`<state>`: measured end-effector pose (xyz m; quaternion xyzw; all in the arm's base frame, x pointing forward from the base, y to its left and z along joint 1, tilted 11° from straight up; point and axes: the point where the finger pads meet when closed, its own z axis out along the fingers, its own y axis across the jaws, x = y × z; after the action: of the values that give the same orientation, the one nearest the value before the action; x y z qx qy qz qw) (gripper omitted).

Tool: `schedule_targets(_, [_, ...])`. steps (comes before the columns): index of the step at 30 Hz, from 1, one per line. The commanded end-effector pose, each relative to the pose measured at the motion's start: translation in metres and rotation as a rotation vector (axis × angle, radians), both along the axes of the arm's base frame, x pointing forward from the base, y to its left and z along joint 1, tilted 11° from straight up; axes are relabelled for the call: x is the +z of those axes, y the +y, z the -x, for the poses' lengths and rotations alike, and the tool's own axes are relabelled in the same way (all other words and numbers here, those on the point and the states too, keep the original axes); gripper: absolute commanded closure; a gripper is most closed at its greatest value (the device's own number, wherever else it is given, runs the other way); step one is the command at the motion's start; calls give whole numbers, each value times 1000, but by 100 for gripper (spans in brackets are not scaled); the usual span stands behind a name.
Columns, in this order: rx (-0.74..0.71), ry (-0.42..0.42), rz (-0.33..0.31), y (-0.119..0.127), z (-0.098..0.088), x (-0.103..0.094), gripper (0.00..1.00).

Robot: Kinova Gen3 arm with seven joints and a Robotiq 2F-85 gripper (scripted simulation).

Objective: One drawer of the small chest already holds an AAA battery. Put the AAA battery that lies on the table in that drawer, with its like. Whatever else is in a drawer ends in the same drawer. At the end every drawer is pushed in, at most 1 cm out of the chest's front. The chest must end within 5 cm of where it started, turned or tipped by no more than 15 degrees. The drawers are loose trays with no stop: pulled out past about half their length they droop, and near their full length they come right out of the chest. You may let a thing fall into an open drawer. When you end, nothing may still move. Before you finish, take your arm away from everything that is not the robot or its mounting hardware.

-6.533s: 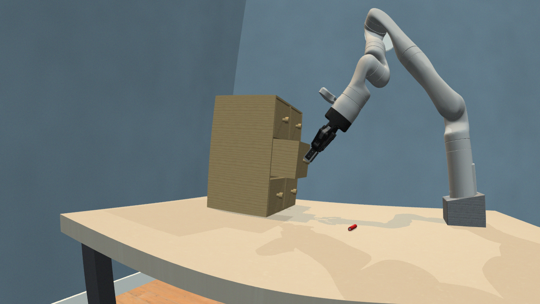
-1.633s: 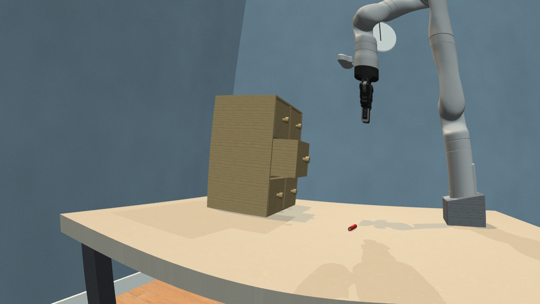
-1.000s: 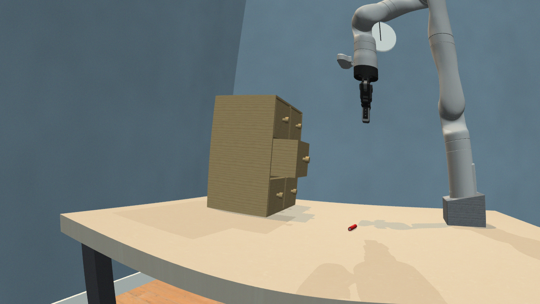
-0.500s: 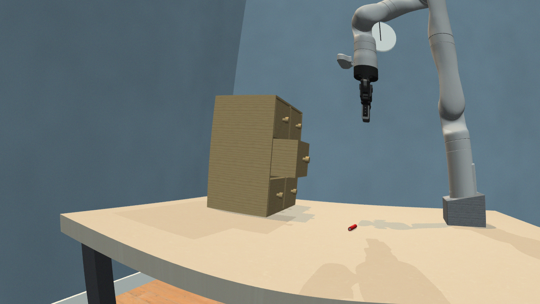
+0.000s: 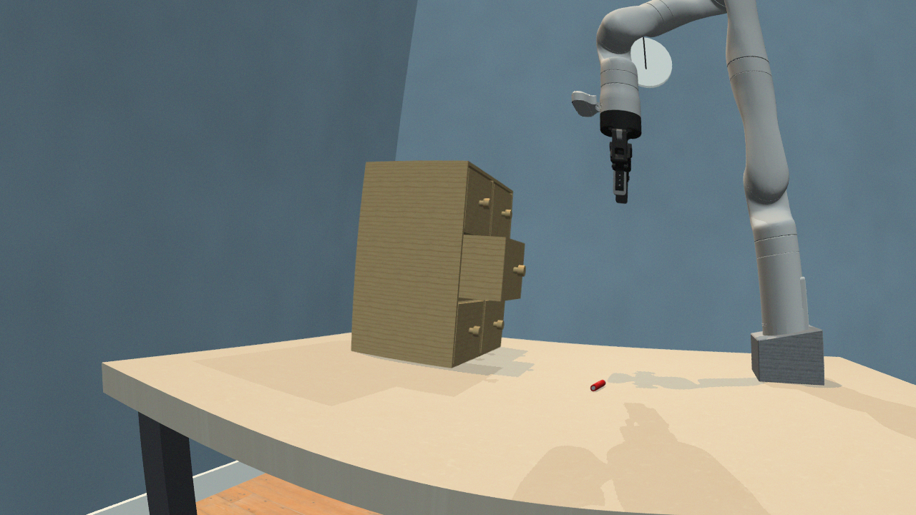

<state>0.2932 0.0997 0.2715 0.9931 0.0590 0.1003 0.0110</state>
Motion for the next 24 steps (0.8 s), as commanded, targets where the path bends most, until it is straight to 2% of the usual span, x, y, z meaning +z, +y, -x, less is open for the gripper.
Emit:
schedule_targets(1, [0,6,-4,1,1,1,0])
schedule_targets(11, [-1,7,-4,1,3,13,0])
schedule_targets(24, [-2,6,-4,1,14,69,0])
